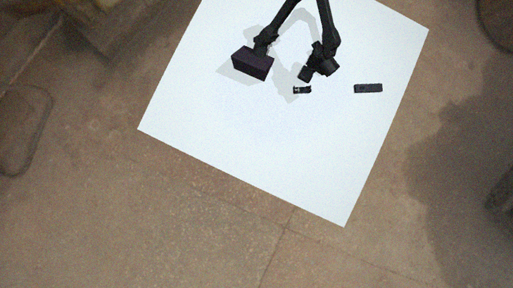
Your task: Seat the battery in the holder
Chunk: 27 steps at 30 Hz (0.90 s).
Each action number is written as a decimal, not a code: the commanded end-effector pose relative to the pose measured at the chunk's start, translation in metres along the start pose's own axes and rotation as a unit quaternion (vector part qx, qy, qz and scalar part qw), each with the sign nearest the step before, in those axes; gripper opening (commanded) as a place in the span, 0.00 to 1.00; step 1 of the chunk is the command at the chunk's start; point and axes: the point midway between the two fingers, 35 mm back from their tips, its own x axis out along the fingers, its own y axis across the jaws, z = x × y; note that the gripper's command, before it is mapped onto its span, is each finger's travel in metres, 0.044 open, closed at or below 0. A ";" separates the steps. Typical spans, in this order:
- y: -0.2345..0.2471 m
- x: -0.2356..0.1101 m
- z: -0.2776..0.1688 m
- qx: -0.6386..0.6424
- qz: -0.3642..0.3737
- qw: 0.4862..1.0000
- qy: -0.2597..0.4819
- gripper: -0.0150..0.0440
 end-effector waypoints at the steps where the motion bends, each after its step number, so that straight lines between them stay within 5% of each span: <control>1: -0.019 -0.004 0.010 -0.074 -0.003 0.997 -0.001 0.39; 13: -0.080 -0.007 0.029 -0.282 0.000 0.959 -0.002 0.39; 27: -0.081 0.006 0.033 -0.287 0.011 0.957 -0.041 0.39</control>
